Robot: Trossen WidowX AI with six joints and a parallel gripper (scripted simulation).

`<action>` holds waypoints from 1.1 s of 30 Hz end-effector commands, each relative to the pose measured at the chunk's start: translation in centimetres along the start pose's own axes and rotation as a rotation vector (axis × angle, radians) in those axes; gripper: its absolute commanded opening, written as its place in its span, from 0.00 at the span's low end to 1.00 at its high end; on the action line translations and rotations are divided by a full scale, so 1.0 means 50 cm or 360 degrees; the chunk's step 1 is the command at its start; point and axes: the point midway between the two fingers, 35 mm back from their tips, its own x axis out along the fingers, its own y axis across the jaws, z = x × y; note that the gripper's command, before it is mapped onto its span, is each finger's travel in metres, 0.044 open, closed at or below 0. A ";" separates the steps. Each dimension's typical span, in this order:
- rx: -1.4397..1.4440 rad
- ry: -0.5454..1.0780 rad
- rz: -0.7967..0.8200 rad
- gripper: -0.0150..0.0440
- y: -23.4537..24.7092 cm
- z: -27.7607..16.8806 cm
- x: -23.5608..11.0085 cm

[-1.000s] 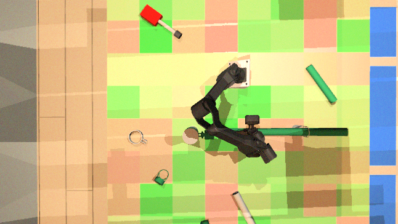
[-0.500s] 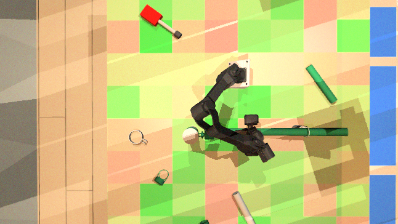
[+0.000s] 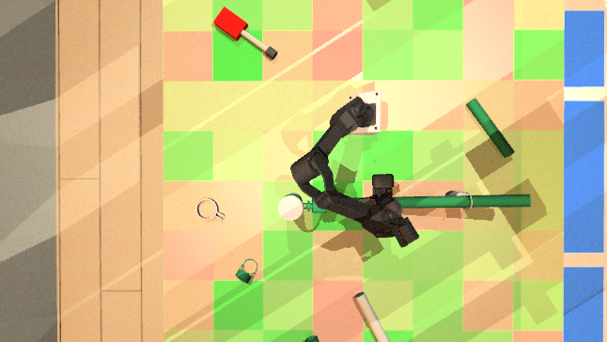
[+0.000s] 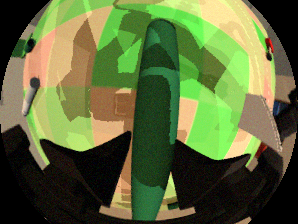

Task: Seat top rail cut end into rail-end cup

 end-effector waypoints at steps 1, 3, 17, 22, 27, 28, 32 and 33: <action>0.0003 -0.0004 0.0012 0.54 0.003 0.000 0.000; 0.0003 -0.0004 0.0012 0.52 0.003 0.000 0.000; 0.0007 -0.0052 -0.0005 0.25 -0.002 0.002 -0.024; 0.0016 -0.0157 -0.0028 0.25 -0.007 0.009 -0.055; 0.0024 -0.0270 -0.0035 0.25 -0.011 0.018 -0.090; 0.0026 -0.0294 -0.0034 0.25 -0.012 0.019 -0.098; 0.0034 -0.0388 -0.0026 0.25 -0.013 0.027 -0.128; 0.0036 -0.0411 -0.0022 0.25 -0.014 0.029 -0.136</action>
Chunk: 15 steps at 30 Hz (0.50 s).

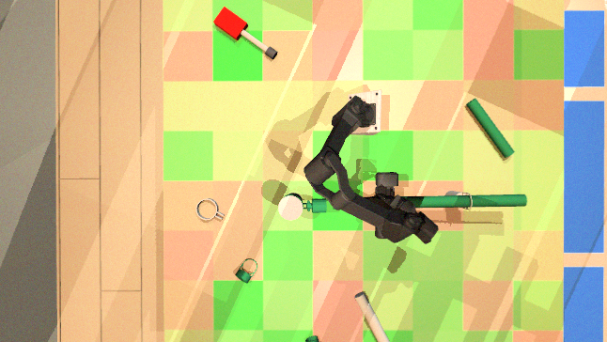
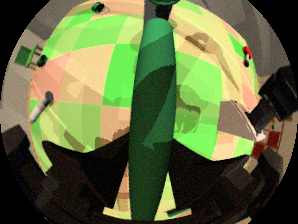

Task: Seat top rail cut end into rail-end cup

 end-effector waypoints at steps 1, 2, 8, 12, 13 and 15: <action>0.0003 -0.0086 0.0031 0.25 0.002 0.015 -0.029; 0.0006 -0.0109 0.0036 0.25 0.002 0.019 -0.036; 0.0013 -0.0161 0.0048 0.25 0.000 0.026 -0.052; 0.0012 -0.0140 0.0035 0.25 -0.002 0.021 -0.045; 0.0012 -0.0140 0.0035 0.25 -0.002 0.021 -0.045; 0.0012 -0.0140 0.0035 0.25 -0.002 0.021 -0.045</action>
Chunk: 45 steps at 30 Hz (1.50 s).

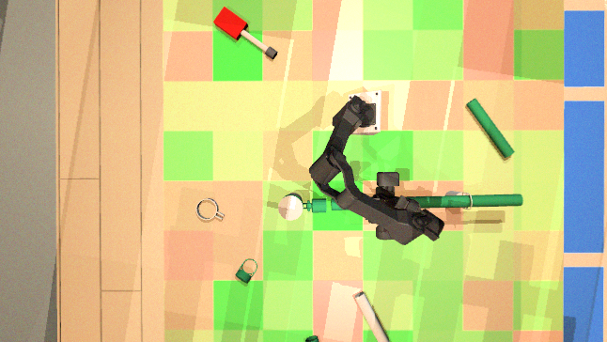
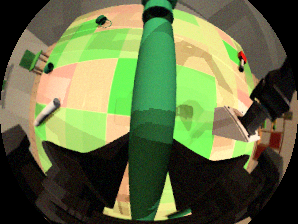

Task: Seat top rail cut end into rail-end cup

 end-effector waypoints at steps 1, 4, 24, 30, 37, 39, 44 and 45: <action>0.0000 0.0000 0.0005 0.25 0.000 0.000 0.000; 0.0000 0.0000 0.0005 0.25 0.000 0.000 0.000; 0.0000 0.0000 0.0005 0.25 0.008 0.012 -0.013; -0.0002 -0.0001 0.0002 0.25 0.007 0.024 -0.008; -0.0005 -0.0003 -0.0004 0.25 0.006 0.044 0.003; -0.0006 -0.0004 -0.0005 0.25 0.006 0.048 0.005; -0.0007 -0.0002 -0.0009 0.25 0.005 0.046 0.006; -0.0007 0.0000 -0.0012 0.25 0.005 0.045 0.006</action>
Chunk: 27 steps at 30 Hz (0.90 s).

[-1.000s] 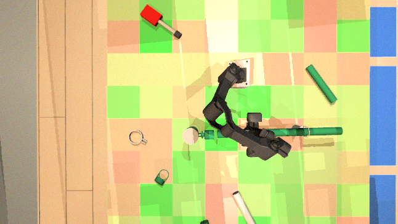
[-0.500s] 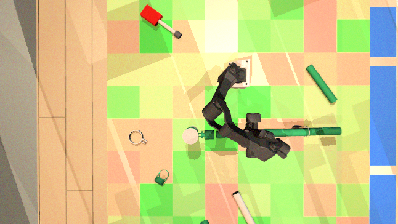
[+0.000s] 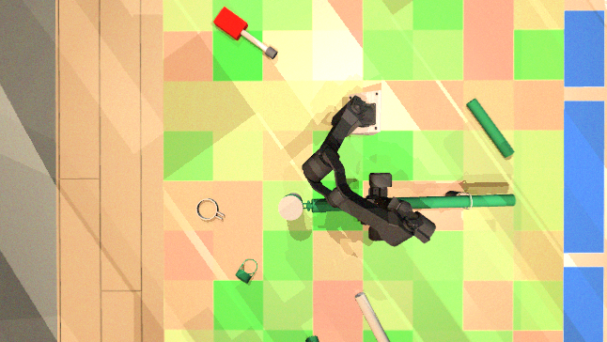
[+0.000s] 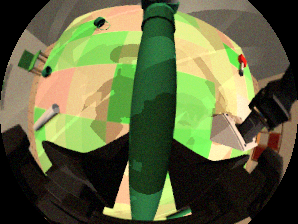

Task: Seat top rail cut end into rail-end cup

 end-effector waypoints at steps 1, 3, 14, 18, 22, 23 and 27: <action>0.0000 -0.0002 0.0003 0.25 0.000 0.001 0.000; -0.0001 0.0000 -0.0001 0.25 0.000 -0.001 0.000; 0.0000 -0.0003 -0.0001 0.25 0.000 -0.001 -0.001; 0.0001 -0.0005 -0.0001 0.25 0.000 0.000 -0.002; 0.0002 -0.0007 -0.0001 0.25 -0.001 0.000 -0.003; 0.0002 -0.0008 -0.0001 0.25 -0.001 0.000 -0.003; 0.0002 -0.0010 -0.0001 0.25 -0.001 0.000 -0.004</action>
